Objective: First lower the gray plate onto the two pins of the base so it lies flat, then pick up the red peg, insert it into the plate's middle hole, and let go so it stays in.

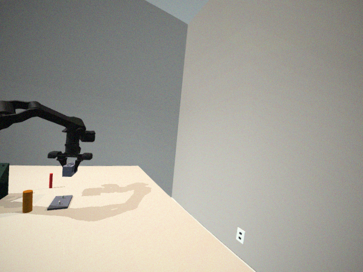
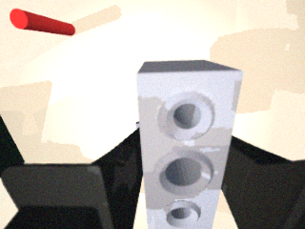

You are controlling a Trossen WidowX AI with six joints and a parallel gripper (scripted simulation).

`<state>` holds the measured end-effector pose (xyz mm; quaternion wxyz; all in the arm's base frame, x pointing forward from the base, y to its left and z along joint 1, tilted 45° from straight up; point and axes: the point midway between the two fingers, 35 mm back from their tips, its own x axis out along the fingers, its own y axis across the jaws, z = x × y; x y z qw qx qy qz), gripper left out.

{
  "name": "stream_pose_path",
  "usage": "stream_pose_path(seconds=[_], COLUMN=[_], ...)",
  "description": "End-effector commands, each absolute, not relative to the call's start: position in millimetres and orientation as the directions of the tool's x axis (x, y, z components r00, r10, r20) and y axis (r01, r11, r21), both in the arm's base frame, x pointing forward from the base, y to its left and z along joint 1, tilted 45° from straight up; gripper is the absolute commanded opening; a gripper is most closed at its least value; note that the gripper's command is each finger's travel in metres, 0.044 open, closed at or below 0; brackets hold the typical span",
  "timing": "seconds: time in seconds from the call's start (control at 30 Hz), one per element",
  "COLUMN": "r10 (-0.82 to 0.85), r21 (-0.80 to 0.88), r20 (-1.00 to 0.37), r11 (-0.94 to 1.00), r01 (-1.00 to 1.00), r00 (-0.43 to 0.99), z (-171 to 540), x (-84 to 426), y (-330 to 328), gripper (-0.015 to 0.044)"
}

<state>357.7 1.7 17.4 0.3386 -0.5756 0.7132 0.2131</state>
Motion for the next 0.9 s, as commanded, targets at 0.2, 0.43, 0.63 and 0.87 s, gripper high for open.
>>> stream_pose_path(seconds=[0.2, 0.43, 0.63, 0.87], r10=[-0.681, -0.683, -0.687, -0.693], r21=[-0.063, -0.044, -0.028, -0.008], r20=[-0.725, -0.723, -0.719, -0.713], r11=[0.216, 0.196, 0.18, 0.162], r01=[-0.974, -0.98, -0.983, -0.987], r00=[-0.104, -0.104, -0.105, -0.108], z=[28, 34, 40, 46], x=[353, 348, 342, 334], y=[-28, -50, -67, -88], gripper=[0.0, 0.0, 0.0, 0.0])
